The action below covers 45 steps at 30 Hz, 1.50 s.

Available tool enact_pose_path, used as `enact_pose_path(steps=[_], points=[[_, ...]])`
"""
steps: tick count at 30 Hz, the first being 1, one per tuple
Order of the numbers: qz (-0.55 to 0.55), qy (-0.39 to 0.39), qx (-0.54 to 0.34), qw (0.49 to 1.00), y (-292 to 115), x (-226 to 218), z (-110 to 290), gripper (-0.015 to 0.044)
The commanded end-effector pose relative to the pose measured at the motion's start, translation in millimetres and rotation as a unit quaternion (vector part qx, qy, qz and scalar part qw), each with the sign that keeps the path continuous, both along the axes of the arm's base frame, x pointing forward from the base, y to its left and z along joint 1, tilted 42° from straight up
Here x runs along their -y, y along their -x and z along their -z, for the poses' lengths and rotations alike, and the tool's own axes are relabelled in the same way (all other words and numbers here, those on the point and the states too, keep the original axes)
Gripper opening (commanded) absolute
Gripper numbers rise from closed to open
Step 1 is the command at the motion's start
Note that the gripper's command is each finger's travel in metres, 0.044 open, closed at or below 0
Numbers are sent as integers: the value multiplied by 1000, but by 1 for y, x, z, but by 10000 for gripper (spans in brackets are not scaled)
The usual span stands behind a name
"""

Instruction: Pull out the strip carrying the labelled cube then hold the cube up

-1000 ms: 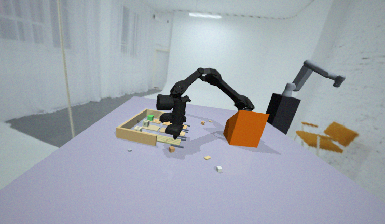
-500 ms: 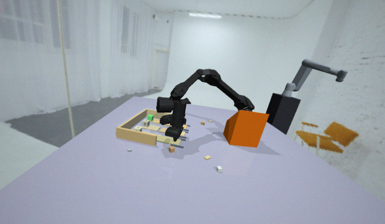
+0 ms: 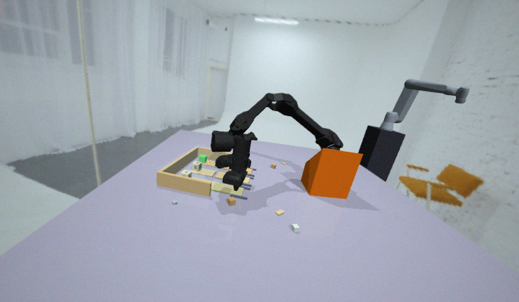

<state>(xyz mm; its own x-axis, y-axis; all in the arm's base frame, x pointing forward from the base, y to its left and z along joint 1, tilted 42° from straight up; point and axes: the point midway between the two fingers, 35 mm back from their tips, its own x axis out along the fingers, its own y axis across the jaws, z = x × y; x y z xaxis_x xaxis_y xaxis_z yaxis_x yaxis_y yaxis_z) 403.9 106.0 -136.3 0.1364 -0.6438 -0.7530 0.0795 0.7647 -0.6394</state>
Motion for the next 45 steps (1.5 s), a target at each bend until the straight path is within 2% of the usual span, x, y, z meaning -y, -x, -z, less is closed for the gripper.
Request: enact_pose_path(steps=[1,45], points=[[-2,2,1,1000,-1,1,0,0],[-2,2,1,1000,-4,2,4,0]])
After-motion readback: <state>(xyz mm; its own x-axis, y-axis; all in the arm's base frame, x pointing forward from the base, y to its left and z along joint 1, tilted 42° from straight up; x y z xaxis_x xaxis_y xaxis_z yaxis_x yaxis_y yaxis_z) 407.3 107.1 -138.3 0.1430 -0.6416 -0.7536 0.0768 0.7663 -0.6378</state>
